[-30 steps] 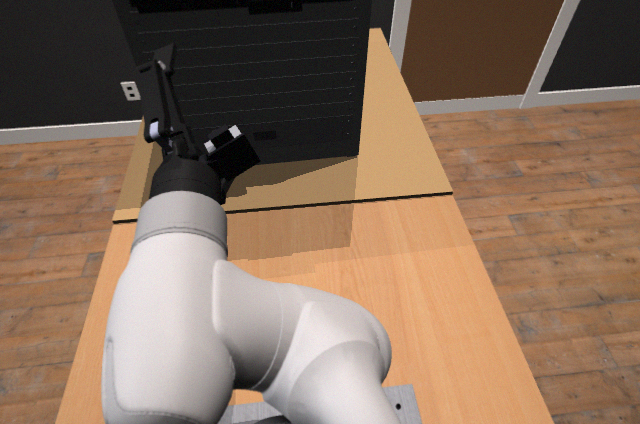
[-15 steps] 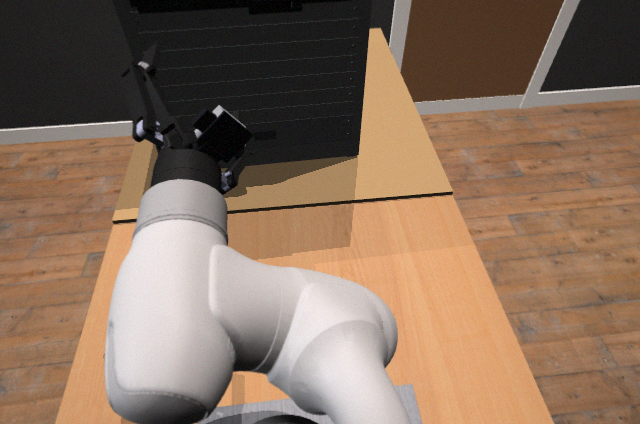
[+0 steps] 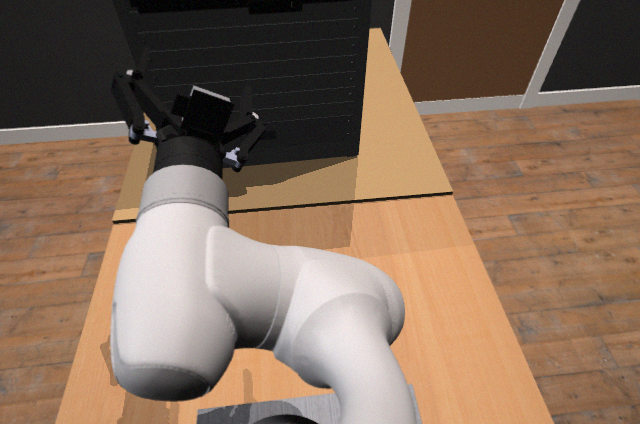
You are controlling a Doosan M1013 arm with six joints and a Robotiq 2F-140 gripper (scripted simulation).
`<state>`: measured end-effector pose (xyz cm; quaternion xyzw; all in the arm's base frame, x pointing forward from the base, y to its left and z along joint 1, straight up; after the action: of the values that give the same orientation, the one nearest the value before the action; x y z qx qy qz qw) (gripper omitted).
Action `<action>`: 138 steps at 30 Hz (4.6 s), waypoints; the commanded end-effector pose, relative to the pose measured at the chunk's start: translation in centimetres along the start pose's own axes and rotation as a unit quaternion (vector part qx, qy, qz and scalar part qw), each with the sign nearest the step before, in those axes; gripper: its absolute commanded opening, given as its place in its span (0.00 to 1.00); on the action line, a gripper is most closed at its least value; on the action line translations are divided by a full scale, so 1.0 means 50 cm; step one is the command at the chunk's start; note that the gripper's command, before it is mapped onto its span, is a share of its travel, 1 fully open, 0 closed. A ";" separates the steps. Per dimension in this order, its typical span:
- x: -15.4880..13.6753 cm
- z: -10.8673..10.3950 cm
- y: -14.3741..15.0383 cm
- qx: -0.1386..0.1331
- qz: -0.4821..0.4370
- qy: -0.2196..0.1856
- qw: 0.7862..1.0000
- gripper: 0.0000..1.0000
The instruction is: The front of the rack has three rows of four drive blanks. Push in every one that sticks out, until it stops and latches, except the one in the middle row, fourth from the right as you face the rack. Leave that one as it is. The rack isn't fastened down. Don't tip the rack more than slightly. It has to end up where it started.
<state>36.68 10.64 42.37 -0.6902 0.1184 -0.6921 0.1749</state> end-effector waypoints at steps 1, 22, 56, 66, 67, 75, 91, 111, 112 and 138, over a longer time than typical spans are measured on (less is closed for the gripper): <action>0.003 0.011 -0.002 -0.005 -0.063 0.000 0.998 1.00; 0.011 0.067 0.002 -0.005 -0.368 -0.001 0.930 1.00; 0.015 0.152 0.021 0.000 -0.750 -0.007 0.661 1.00; 0.014 0.170 0.027 0.002 -0.811 -0.009 0.584 1.00; 0.014 0.172 0.028 0.003 -0.816 -0.009 0.578 1.00; 0.014 0.179 0.031 0.004 -0.838 -0.010 0.545 1.00; 0.013 0.188 0.034 0.005 -0.863 -0.010 0.505 1.00; 0.013 0.189 0.034 0.006 -0.866 -0.010 0.499 1.00; 0.013 0.189 0.034 0.006 -0.866 -0.010 0.499 1.00; 0.013 0.189 0.034 0.006 -0.866 -0.010 0.499 1.00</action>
<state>46.22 9.53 42.39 -0.4538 -0.5446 -0.4905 -0.5069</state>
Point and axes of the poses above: the point where the finger pads meet when closed, its own z axis out along the fingers, its own y axis across the jaws, x = y × z, the point moved 10 cm from there along -z, back along the fingers, and after that the axes turned 6 degrees about -z, right-handed, at the moved point
